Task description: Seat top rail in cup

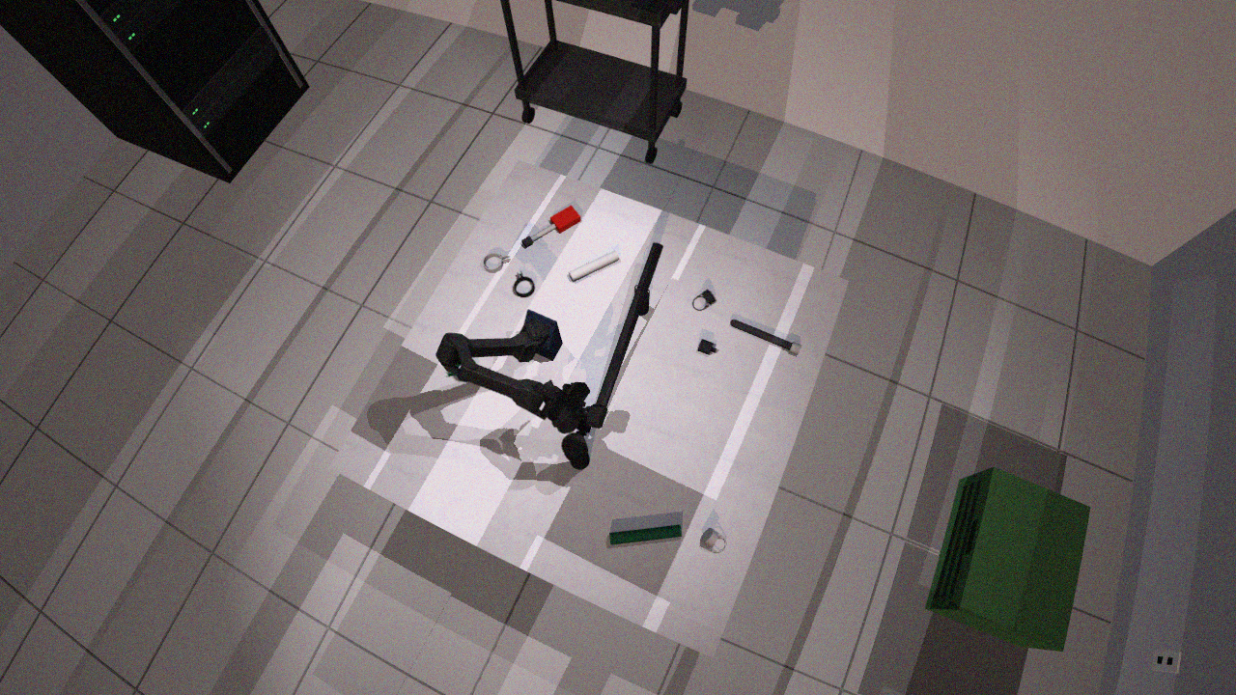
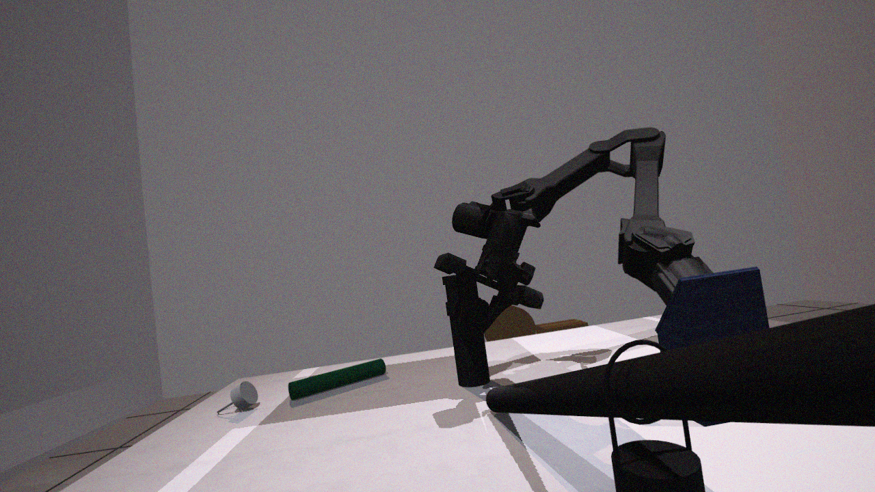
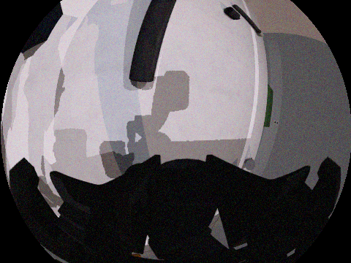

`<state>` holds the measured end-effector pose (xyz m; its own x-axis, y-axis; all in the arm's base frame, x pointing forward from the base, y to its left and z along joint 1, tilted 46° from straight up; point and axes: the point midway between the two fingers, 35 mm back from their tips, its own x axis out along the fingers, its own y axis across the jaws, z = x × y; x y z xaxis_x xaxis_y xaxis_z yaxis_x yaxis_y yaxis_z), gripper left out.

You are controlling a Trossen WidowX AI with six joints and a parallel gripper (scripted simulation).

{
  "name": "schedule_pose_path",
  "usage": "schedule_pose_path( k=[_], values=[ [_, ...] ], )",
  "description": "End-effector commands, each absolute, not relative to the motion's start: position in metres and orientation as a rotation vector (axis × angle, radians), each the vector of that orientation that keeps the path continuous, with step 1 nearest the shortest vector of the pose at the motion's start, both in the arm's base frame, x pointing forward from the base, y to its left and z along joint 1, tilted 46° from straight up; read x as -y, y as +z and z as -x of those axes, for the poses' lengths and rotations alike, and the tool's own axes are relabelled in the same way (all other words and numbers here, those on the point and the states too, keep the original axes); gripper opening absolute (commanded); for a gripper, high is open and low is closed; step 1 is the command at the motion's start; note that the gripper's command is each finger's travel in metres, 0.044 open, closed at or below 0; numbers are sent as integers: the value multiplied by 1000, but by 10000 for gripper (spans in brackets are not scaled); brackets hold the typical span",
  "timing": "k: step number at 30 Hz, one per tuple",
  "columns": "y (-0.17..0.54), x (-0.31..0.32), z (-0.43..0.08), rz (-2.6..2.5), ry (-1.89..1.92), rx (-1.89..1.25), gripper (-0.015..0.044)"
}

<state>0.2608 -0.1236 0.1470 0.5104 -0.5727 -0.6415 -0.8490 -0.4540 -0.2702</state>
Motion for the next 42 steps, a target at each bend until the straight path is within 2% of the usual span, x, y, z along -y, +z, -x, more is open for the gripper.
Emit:
schedule_pose_path(
  k=[1, 34, 42],
  values=[
    [146, 123, -266, 2161, 581, -1171, 0],
    [146, 123, -266, 2153, 569, -1173, 0],
    [146, 123, -266, 2153, 569, -1173, 210]
  ],
)
